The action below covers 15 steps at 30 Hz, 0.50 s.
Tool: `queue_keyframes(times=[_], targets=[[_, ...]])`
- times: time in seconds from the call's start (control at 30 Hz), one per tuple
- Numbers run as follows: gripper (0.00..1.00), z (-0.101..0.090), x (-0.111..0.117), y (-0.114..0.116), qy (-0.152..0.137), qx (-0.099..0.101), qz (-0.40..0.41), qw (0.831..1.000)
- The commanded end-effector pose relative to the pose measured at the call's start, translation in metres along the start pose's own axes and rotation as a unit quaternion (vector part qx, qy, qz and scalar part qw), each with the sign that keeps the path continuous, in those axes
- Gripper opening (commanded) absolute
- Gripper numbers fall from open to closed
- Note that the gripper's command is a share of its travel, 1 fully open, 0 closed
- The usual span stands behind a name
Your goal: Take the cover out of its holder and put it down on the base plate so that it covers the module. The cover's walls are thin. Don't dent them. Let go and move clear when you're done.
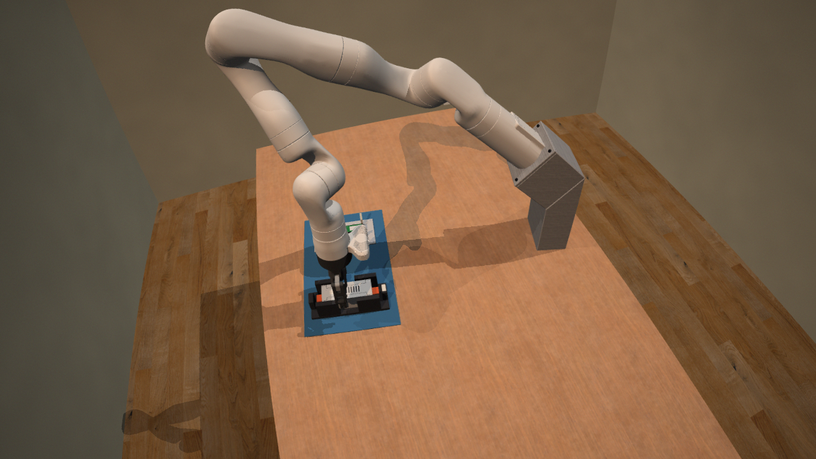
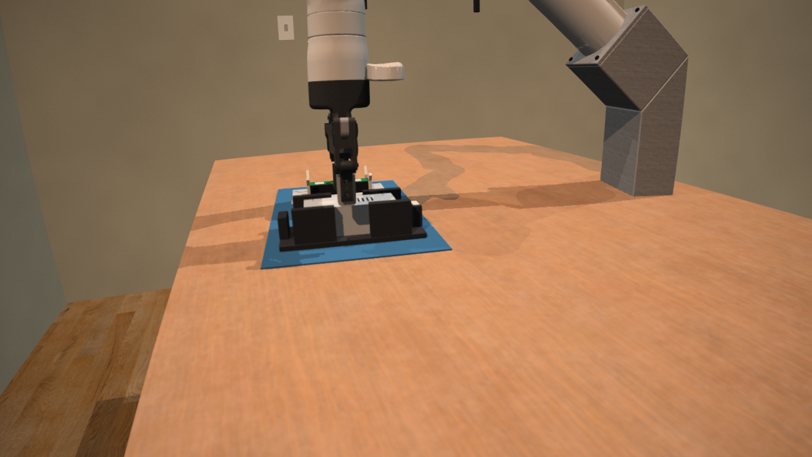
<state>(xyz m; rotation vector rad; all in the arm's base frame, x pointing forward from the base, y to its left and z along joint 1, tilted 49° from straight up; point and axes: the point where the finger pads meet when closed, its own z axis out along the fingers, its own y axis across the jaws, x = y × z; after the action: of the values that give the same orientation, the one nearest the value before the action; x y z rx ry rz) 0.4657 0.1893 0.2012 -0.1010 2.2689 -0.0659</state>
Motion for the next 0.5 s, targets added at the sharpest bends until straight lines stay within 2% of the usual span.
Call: queue_keyframes(times=[0.0,0.1,0.47], targets=[[1.00,0.023,0.007,-0.009,0.007,0.012,-0.002,1.000],[1.00,0.041,0.008,-0.010,0.007,0.013,-0.002,1.000],[1.00,0.041,0.007,-0.010,0.006,0.011,-0.001,1.000]])
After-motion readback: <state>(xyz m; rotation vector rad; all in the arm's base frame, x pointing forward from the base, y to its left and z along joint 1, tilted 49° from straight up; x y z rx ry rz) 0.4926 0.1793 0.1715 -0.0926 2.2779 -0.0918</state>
